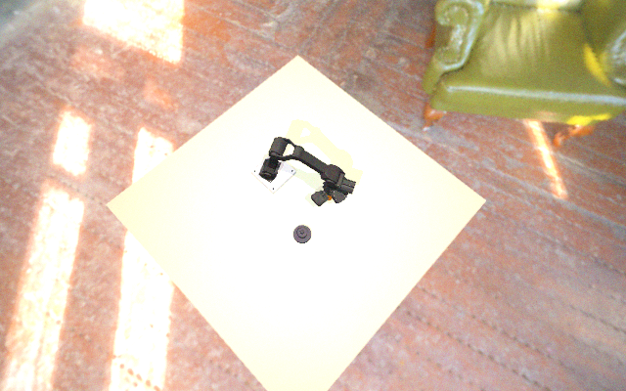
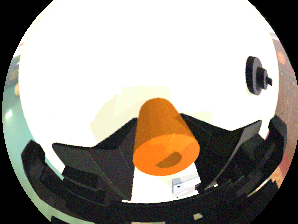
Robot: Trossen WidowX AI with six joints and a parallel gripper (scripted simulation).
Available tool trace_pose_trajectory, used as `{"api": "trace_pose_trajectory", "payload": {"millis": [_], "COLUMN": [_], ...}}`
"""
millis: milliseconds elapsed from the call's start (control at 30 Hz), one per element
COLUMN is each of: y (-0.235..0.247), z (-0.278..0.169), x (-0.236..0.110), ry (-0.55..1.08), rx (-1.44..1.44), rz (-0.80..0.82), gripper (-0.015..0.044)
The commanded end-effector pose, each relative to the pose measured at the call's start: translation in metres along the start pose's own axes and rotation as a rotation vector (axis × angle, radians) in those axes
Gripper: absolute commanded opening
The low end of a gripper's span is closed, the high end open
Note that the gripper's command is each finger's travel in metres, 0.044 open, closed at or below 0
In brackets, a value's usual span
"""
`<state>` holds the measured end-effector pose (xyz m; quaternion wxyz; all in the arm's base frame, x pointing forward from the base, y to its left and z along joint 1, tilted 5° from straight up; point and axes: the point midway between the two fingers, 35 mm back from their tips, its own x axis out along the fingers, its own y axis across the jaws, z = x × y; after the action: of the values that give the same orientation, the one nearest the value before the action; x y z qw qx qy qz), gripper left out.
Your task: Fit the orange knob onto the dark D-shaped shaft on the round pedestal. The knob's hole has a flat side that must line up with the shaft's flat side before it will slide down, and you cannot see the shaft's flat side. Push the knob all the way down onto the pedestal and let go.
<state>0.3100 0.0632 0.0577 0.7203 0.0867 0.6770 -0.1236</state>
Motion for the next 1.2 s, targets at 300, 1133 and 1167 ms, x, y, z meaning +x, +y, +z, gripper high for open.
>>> {"api": "trace_pose_trajectory", "payload": {"millis": [300,1133,1167], "y": [0.002,-0.025,-0.028], "z": [0.004,0.012,0.014], "x": [-0.078,-0.114,-0.113], "ry": [-0.02,-0.019,-0.019], "rx": [0.003,0.033,0.036], "rz": [0.01,0.018,0.019], "gripper": [0.0,0.0,0.0]}}
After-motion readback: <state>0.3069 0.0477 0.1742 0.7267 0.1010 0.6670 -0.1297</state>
